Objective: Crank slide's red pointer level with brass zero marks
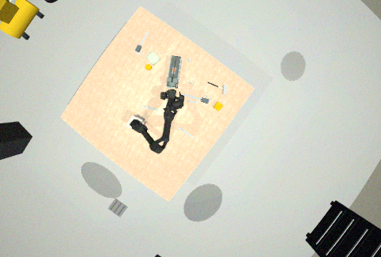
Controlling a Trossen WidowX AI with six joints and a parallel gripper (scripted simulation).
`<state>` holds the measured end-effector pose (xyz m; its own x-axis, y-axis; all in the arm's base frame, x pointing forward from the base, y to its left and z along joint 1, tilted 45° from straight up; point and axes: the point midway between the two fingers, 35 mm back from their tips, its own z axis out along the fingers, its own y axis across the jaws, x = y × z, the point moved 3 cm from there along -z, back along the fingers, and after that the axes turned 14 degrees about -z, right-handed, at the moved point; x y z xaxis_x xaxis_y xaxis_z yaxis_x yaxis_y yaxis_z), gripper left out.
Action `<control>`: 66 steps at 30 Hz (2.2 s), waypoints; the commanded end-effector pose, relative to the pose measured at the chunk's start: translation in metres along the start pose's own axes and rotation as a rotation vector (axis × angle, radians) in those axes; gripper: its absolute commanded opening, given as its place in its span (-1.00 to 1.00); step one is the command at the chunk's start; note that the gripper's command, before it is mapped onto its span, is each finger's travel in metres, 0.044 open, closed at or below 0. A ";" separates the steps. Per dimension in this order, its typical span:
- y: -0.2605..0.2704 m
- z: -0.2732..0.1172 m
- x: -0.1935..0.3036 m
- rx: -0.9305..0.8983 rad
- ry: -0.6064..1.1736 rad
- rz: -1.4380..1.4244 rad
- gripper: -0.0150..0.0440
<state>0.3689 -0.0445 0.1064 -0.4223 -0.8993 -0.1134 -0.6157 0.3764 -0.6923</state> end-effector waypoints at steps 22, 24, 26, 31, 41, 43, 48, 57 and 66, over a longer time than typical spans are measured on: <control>0.002 0.003 0.002 -0.004 -0.006 -0.008 -0.49; 0.002 0.003 0.003 -0.004 -0.006 -0.008 -0.49; 0.002 0.003 0.003 -0.004 -0.006 -0.008 -0.49; 0.003 0.002 0.002 -0.004 -0.006 -0.008 -0.49; 0.005 -0.001 -0.002 -0.005 -0.006 -0.007 -0.49; 0.005 -0.002 -0.003 -0.005 -0.006 -0.007 -0.49; 0.007 -0.004 -0.005 -0.005 -0.006 -0.007 -0.49; 0.012 -0.006 -0.008 -0.005 -0.006 -0.007 -0.49; 0.017 -0.007 -0.011 -0.005 -0.006 -0.007 -0.49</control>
<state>0.3618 -0.0327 0.1028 -0.4207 -0.9006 -0.1093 -0.6169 0.3723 -0.6934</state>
